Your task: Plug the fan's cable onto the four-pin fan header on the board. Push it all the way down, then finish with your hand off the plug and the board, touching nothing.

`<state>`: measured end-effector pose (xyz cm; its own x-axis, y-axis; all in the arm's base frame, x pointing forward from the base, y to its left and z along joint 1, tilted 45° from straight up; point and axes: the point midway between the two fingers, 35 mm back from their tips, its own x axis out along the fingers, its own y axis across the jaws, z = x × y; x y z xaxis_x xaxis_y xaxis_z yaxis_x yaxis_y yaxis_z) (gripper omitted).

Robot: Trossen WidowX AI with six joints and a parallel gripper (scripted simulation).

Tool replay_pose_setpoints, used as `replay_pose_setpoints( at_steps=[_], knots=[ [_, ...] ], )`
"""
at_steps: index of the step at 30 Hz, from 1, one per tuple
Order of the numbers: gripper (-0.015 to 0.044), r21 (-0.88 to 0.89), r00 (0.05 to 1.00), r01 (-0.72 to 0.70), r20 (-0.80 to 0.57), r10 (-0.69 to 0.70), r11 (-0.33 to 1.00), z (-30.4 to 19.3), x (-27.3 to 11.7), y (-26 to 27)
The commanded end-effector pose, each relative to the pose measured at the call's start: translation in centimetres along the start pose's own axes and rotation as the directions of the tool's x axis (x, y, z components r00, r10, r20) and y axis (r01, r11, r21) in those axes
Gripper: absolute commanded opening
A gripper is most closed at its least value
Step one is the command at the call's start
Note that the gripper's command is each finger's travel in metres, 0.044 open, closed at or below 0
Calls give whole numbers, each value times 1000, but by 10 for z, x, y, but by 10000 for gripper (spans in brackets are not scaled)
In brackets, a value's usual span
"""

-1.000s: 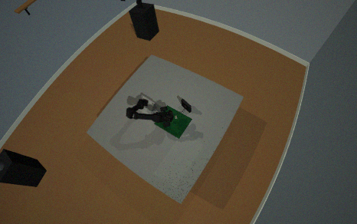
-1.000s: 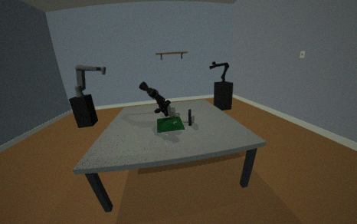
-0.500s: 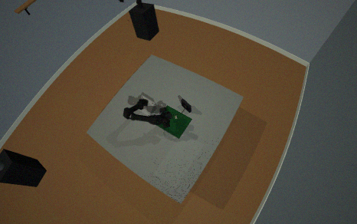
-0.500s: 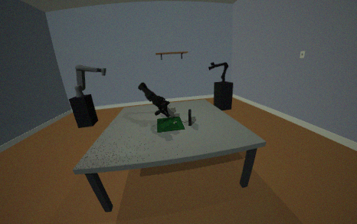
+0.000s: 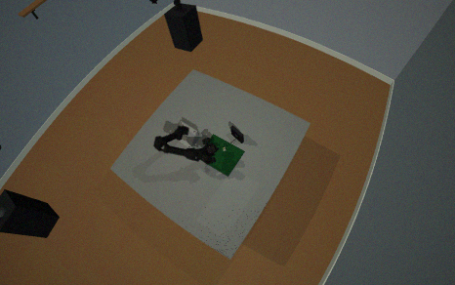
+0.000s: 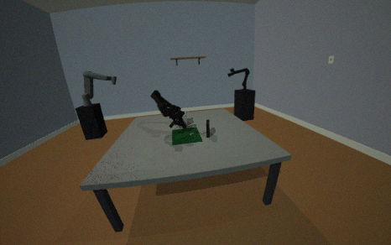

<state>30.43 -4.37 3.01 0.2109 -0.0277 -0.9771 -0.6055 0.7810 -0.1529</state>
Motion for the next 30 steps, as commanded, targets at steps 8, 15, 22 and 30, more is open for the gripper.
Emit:
replay_pose_setpoints(
  at_steps=[8, 15, 22, 30],
  knots=[
    [0, -45, 984, 14, 180, -6, 999, -2, -4, -2],
    [0, -76, 959, 46, 284, -23, 996, -2, -9, -4],
    [0, -108, 923, 94, 382, -46, 990, -4, -14, -6],
    [0, -142, 871, 165, 485, -76, 976, -6, -22, -7]
  ],
)
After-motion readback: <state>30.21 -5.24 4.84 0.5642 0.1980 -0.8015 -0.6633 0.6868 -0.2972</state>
